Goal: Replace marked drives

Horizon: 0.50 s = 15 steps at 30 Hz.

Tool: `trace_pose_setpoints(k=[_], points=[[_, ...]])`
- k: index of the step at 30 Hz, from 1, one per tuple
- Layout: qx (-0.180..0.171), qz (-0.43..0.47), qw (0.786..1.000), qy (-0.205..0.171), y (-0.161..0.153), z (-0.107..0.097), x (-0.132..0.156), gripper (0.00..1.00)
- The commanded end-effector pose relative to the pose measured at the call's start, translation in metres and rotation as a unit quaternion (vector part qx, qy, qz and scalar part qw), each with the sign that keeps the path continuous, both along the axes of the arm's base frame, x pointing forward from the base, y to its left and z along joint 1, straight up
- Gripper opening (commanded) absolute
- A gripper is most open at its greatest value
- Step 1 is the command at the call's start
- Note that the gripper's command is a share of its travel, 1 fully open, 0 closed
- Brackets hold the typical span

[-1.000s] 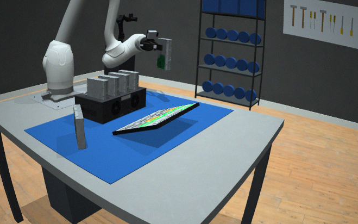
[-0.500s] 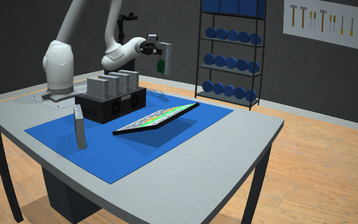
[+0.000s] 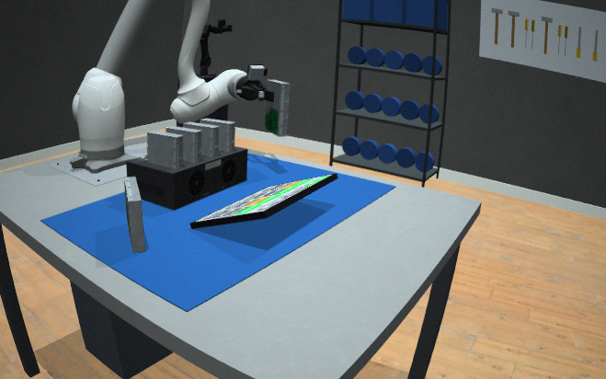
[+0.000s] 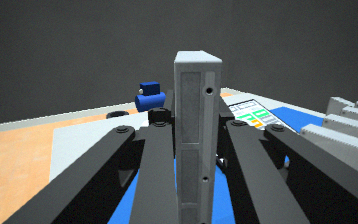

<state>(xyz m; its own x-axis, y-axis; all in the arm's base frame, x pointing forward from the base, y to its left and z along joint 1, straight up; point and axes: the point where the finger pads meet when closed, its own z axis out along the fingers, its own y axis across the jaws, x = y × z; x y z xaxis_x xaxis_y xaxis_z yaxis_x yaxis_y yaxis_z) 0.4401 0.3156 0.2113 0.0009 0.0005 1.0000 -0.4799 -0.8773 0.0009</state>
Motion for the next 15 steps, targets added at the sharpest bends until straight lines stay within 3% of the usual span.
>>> trace_pose_setpoints(k=[1, 15], points=[[0.000, 0.000, 1.000, 0.000, 0.000, -0.003, 0.000, 0.10], [0.000, 0.000, 1.000, 0.000, 0.000, -0.028, 0.000, 0.10]])
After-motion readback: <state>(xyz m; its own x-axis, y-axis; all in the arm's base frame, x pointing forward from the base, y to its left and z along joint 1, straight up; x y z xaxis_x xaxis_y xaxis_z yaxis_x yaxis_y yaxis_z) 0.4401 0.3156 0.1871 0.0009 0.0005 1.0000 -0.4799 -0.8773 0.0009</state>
